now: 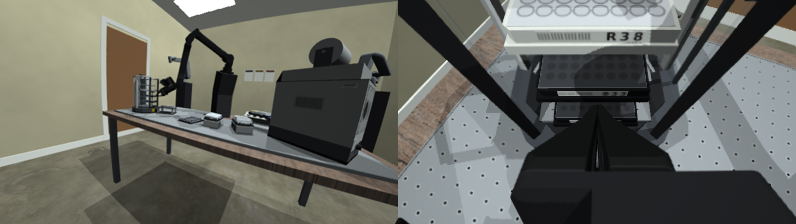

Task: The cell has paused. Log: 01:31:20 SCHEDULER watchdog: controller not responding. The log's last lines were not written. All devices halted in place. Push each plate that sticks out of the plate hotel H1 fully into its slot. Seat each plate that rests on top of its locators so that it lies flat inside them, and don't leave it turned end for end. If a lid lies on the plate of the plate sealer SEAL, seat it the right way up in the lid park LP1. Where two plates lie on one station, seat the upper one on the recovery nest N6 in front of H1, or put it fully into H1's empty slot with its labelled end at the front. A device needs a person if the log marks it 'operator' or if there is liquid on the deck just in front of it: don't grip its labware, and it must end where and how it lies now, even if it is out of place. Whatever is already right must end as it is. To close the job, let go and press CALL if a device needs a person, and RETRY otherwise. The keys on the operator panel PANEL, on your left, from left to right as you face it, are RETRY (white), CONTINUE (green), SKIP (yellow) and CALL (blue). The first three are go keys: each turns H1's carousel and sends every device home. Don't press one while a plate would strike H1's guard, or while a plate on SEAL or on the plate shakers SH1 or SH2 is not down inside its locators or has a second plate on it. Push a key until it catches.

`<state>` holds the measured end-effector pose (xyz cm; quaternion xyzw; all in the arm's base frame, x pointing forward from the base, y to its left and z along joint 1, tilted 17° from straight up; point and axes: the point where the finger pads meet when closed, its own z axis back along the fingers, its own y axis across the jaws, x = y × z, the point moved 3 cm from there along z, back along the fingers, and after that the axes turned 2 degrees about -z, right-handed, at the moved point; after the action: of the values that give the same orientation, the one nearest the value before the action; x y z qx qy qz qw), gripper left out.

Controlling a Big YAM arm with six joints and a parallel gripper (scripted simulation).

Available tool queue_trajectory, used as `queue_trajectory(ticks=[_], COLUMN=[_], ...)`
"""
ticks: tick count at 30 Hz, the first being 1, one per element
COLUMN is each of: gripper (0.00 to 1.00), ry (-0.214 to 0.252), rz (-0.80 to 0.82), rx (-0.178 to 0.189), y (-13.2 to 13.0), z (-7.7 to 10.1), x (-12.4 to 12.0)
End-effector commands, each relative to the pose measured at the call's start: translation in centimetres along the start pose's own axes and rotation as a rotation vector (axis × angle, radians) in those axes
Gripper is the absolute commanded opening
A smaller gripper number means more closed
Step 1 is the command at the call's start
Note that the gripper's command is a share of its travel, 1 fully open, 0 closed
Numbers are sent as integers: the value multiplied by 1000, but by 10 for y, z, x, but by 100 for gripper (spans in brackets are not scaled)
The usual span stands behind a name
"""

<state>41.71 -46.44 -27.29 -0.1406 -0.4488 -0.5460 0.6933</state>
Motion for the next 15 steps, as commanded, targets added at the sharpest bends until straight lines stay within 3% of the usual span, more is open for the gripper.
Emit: queue_trajectory(ticks=[1, 15], gripper=[0, 0], ry=[-26, -21], rz=[-8, -7], rx=[27, 24], y=[17, 15], z=[8, 26], x=[7, -6])
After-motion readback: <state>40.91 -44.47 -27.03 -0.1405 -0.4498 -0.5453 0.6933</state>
